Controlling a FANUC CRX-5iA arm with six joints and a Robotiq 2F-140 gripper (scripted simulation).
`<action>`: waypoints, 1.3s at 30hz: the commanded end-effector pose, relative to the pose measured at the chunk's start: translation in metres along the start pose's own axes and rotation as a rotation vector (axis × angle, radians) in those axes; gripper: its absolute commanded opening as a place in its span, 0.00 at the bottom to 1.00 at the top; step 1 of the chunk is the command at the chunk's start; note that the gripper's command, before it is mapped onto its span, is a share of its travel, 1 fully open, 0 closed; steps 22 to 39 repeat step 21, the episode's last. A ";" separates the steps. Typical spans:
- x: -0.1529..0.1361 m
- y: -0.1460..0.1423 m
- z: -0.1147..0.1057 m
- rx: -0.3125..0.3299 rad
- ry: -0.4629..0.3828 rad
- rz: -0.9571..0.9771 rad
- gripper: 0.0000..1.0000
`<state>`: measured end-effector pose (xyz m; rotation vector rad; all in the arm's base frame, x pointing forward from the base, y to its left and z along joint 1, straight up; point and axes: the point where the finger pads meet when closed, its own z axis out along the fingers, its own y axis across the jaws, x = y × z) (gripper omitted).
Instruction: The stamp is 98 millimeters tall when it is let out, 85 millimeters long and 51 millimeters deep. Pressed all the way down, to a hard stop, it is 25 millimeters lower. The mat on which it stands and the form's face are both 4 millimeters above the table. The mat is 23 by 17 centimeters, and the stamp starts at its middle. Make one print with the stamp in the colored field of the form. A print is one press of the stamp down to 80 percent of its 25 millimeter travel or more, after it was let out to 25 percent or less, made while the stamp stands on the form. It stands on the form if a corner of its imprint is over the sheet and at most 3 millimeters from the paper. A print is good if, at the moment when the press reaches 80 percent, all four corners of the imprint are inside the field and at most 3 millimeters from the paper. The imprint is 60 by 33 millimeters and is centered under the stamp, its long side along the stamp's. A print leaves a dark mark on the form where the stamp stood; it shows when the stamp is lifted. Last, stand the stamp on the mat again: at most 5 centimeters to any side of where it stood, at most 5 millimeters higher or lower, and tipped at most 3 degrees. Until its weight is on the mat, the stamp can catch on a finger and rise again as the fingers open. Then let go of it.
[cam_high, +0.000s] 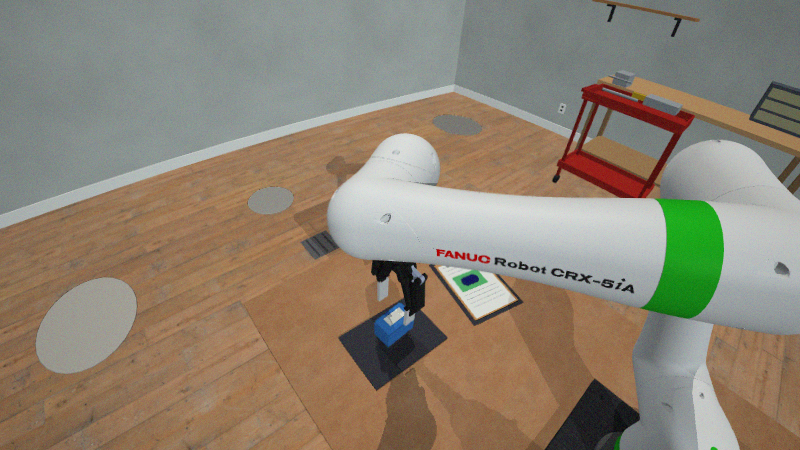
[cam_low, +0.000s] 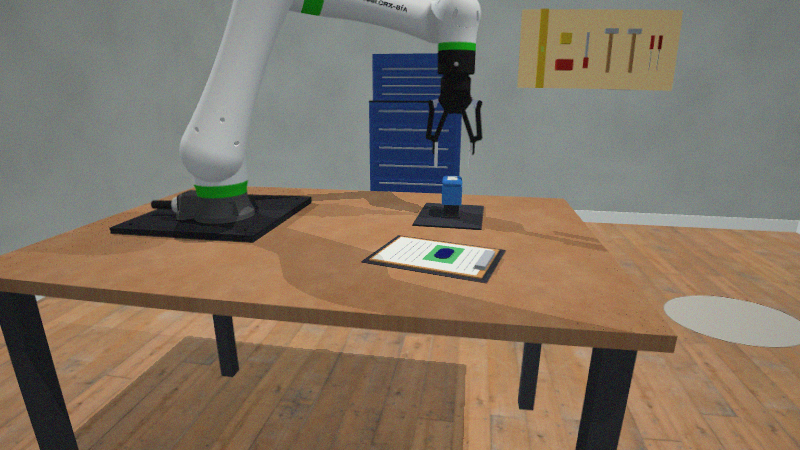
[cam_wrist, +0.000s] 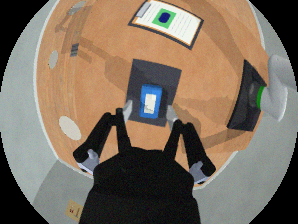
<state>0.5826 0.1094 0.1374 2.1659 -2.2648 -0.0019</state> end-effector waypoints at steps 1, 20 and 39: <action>0.000 0.000 0.000 0.000 0.000 0.000 0.55; 0.000 0.000 0.000 0.000 0.000 0.000 0.55; 0.000 0.000 0.000 0.000 0.000 0.000 0.55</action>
